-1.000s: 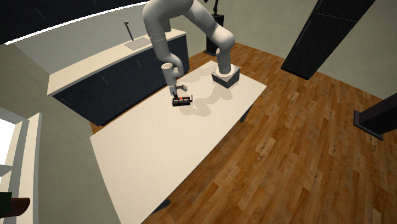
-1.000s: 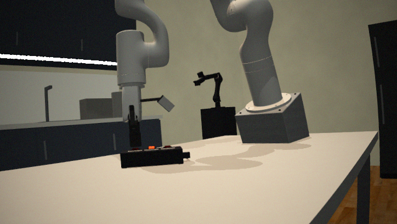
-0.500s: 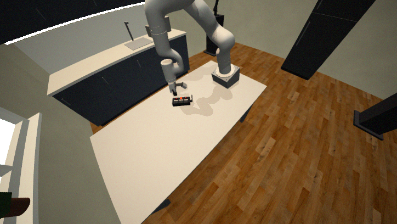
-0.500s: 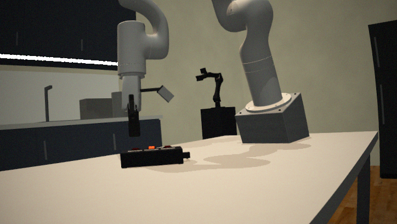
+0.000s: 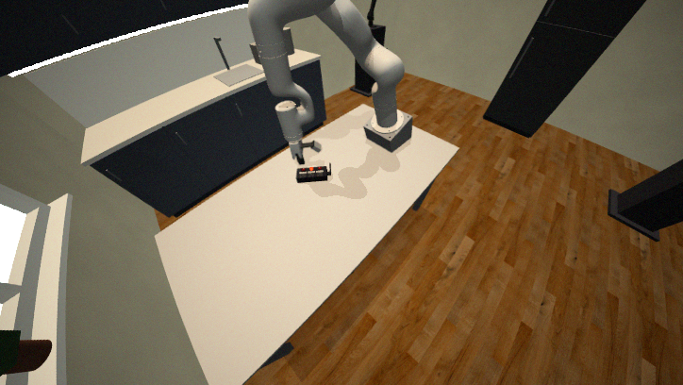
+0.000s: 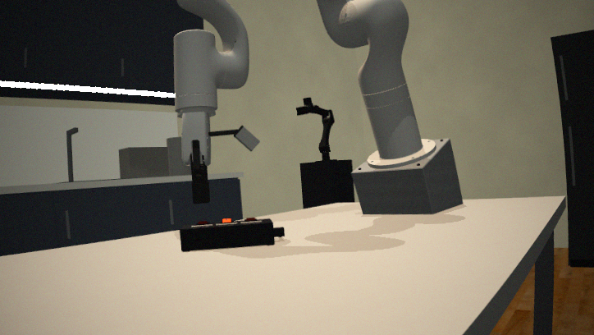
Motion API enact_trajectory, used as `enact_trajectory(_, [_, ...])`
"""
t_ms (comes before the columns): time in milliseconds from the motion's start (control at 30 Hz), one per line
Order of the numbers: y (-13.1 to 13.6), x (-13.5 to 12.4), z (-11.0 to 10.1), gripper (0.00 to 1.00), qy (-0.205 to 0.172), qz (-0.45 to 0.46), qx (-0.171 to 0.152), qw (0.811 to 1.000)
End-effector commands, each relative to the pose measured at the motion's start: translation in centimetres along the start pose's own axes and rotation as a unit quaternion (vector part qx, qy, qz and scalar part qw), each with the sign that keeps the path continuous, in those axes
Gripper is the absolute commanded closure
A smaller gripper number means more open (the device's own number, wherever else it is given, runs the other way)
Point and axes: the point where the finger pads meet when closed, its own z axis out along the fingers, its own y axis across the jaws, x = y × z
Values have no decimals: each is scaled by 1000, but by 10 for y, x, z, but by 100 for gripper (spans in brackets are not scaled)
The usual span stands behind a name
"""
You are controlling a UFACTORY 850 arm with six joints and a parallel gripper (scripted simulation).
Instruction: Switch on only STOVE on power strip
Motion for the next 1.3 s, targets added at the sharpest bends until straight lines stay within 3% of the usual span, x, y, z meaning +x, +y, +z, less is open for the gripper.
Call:
enact_trajectory(0, [0, -1, -1, 100, 2, 0, 1, 1000])
enact_trajectory(100, [0, -1, -1, 100, 2, 0, 1, 1000])
enact_trajectory(133, [0, -1, -1, 0, 2, 0, 1, 1000])
enact_trajectory(600, [0, -1, -13, 0, 2, 0, 1, 1000])
enact_trajectory(933, [0, -1, -40, 0, 2, 0, 1, 1000])
enact_trajectory(1267, [1, -1, -86, 0, 2, 0, 1, 1000])
